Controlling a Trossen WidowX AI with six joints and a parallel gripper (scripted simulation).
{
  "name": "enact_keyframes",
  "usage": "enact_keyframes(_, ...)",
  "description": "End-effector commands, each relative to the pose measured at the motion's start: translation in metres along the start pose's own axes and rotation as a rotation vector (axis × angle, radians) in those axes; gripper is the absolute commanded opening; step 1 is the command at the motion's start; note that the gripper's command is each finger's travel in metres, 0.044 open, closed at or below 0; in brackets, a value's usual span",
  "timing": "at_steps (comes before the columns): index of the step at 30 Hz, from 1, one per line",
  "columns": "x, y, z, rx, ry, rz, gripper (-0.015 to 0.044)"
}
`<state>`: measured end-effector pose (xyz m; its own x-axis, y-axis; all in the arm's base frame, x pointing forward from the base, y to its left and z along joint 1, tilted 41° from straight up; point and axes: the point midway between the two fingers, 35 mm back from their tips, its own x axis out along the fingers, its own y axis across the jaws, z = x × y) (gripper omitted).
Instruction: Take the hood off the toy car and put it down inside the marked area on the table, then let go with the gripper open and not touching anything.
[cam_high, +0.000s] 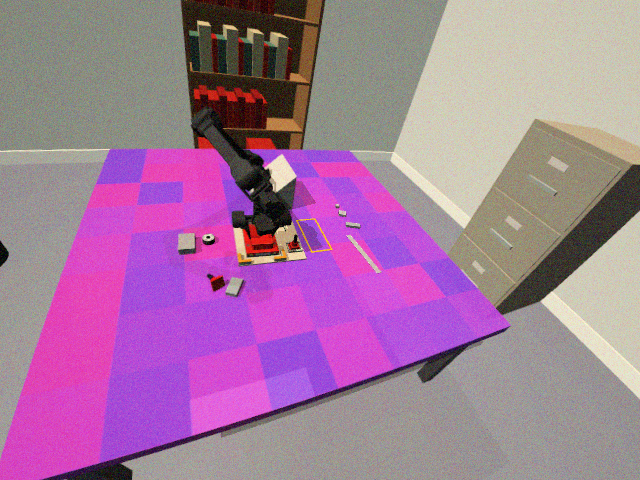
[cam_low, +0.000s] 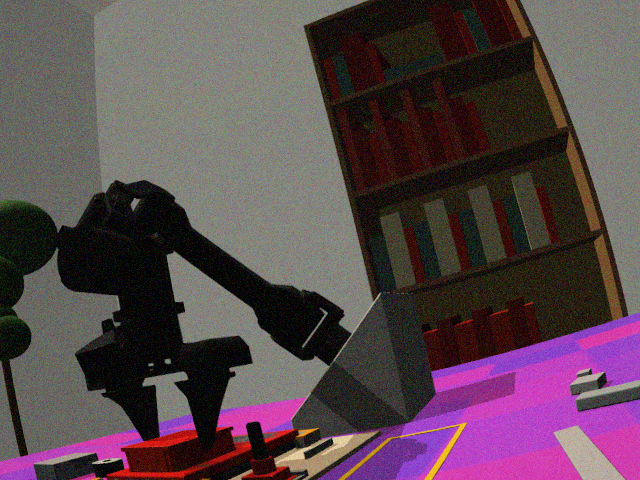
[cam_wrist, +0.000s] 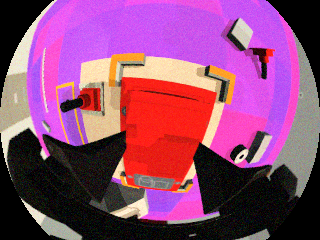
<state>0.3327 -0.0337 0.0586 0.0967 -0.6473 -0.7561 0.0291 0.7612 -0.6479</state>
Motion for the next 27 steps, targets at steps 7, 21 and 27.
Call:
enact_keyframes(7, -0.001, 0.000, 0.000, 0.001, 0.000, 0.000, 0.0170)
enact_keyframes(21, -0.010, 0.000, 0.000, 0.001, 0.000, 0.001, 0.0000)
enact_keyframes(27, -0.014, 0.000, 0.000, 0.001, 0.000, 0.001, 0.0000)
